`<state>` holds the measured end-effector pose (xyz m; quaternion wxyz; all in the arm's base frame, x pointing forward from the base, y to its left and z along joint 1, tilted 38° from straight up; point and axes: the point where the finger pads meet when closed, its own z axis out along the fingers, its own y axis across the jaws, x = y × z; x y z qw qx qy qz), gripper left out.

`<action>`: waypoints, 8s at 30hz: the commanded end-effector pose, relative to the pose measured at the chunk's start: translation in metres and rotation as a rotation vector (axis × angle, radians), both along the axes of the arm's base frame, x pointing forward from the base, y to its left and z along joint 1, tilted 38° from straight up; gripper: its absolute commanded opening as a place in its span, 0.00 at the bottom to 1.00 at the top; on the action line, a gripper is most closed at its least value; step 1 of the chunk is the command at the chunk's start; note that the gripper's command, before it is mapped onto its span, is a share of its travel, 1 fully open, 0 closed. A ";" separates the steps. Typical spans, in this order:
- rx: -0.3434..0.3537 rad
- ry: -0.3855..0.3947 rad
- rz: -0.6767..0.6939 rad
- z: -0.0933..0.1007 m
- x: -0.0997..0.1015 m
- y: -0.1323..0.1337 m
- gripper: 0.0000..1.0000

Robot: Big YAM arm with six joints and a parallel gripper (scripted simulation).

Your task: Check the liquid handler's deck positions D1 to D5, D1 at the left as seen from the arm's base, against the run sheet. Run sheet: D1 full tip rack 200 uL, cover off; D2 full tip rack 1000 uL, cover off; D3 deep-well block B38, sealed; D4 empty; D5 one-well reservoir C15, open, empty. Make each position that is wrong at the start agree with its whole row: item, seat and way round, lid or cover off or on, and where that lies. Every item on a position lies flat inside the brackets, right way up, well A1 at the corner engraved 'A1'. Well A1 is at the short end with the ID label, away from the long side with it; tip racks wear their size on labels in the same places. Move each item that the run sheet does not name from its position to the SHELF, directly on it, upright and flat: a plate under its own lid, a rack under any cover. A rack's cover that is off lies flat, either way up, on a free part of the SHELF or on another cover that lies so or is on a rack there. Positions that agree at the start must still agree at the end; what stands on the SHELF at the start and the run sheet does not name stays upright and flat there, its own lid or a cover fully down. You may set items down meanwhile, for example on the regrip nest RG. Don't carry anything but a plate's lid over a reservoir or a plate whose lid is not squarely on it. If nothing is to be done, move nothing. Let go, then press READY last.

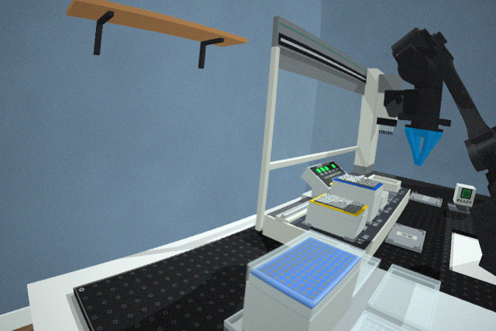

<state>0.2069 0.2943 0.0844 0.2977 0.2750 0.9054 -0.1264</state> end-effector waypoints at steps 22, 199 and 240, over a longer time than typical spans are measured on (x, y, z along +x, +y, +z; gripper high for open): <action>0.047 -0.041 -0.079 0.039 -0.011 -0.087 0.00; 0.383 -0.344 -0.698 0.139 -0.231 -0.525 0.00; 0.409 -0.345 -0.694 0.080 -0.197 -0.545 0.00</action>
